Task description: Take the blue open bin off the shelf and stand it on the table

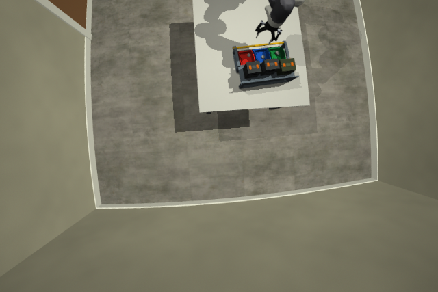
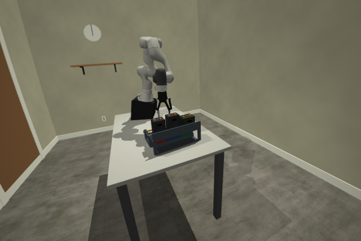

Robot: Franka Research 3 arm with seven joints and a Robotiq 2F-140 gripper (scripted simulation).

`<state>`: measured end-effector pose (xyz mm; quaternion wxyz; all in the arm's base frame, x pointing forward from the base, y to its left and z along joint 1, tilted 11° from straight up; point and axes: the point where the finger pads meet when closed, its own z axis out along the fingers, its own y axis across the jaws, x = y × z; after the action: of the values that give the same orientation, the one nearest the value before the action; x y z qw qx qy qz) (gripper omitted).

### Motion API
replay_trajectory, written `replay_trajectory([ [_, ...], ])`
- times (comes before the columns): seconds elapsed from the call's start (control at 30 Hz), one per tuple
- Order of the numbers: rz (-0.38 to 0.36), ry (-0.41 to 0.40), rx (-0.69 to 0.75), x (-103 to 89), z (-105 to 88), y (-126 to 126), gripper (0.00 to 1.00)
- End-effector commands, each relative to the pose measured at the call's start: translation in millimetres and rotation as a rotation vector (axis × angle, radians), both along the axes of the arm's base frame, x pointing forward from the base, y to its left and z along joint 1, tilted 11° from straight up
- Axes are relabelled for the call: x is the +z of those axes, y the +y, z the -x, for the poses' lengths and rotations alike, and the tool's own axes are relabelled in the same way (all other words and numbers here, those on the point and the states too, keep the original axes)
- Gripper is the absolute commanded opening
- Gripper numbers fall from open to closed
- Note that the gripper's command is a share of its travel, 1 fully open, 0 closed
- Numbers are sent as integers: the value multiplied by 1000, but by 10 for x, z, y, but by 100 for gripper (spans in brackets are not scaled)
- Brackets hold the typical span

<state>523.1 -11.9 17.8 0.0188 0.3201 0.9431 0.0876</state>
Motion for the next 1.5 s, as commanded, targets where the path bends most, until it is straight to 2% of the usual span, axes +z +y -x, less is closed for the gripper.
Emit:
replay_trajectory([
  [0.0, 7, -31, 182, -15, 10, 13, 57],
  [0.4, 10, -30, 179, -6, 3, 4, 57],
  [0.53, 24, -64, 384, -15, 10, 15, 57],
  [0.97, 27, -63, 382, -6, 3, 4, 57],
  [1.1, 38, -97, 585, -14, 10, 17, 57],
  [1.47, 38, -97, 585, -14, 10, 17, 57],
])
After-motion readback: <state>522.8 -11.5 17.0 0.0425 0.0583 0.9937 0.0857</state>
